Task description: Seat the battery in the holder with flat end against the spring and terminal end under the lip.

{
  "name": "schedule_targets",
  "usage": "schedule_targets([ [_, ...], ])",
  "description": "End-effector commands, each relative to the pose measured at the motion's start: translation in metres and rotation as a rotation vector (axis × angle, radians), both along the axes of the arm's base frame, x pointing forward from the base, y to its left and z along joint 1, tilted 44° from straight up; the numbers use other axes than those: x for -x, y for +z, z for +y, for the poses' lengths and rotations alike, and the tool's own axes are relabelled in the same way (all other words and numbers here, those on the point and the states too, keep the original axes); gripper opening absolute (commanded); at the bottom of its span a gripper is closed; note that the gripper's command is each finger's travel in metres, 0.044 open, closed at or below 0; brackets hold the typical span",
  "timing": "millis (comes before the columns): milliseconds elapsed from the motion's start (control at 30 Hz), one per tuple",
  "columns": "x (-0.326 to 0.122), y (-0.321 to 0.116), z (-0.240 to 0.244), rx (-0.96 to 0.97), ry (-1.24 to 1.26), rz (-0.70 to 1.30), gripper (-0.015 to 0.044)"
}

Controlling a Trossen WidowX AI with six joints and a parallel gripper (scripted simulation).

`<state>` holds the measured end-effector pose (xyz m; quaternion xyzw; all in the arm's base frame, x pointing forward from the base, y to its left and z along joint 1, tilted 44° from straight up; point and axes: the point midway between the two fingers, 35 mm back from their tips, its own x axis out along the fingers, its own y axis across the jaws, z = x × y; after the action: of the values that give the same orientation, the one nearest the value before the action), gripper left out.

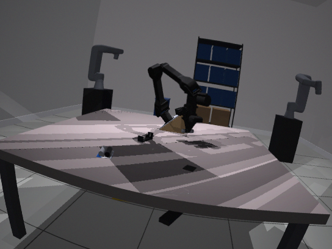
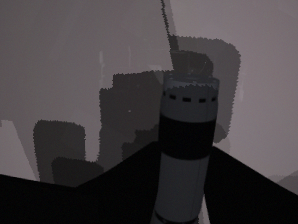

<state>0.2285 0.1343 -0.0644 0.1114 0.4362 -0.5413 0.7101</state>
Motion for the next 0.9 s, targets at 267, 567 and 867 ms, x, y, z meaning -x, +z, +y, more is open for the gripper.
schedule_targets([
  [267, -0.059, 0.067, -0.043, -0.023, 0.231, 0.191, 0.0065],
  [567, -0.085, 0.117, -0.087, -0.007, 0.429, 0.358, 0.0065],
  [867, -0.094, 0.159, -0.130, 0.009, 0.588, 0.494, 0.0065],
])
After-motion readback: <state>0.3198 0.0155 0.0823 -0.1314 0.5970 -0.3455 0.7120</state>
